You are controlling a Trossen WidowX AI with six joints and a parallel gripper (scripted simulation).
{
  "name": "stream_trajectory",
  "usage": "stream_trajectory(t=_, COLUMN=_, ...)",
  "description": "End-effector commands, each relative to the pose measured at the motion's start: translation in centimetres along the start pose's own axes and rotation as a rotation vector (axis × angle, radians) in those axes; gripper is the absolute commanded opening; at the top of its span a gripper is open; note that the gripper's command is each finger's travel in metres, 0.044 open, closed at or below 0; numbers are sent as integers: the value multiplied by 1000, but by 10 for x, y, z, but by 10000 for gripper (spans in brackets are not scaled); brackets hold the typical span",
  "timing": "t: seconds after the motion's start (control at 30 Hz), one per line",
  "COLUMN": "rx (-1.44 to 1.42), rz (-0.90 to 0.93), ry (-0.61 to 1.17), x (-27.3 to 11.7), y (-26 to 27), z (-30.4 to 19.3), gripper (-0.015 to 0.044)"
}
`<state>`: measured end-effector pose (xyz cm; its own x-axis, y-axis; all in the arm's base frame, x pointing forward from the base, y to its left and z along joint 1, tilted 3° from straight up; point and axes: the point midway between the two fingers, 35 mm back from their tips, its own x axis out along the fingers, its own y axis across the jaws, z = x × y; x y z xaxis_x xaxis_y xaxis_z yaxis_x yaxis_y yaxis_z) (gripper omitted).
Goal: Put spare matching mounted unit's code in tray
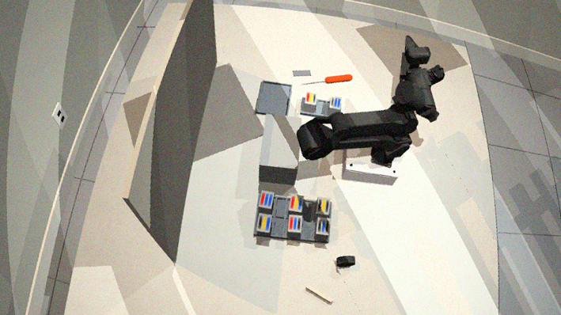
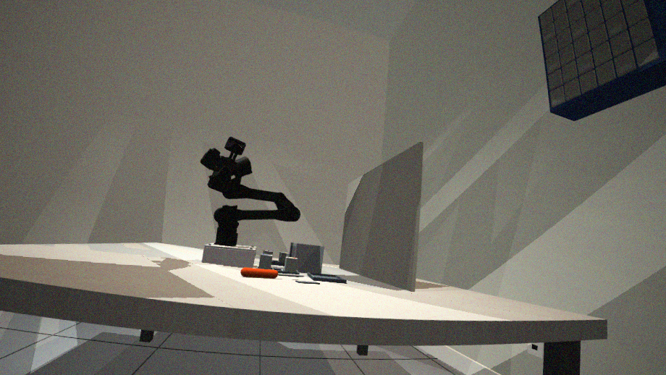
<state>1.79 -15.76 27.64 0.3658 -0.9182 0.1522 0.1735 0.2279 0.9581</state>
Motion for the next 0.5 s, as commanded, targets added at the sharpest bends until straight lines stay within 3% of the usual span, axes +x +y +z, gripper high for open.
stream_trajectory(t=0.0, rx=0, rz=0, ry=0, x=0, y=0, z=0, gripper=426)
stream_trajectory(t=0.23, rx=9, rz=15, ry=14, x=2, y=6, z=1, gripper=440)
stream_trajectory(t=0.47, rx=106, rz=105, ry=138, x=34, y=49, z=14, gripper=440)
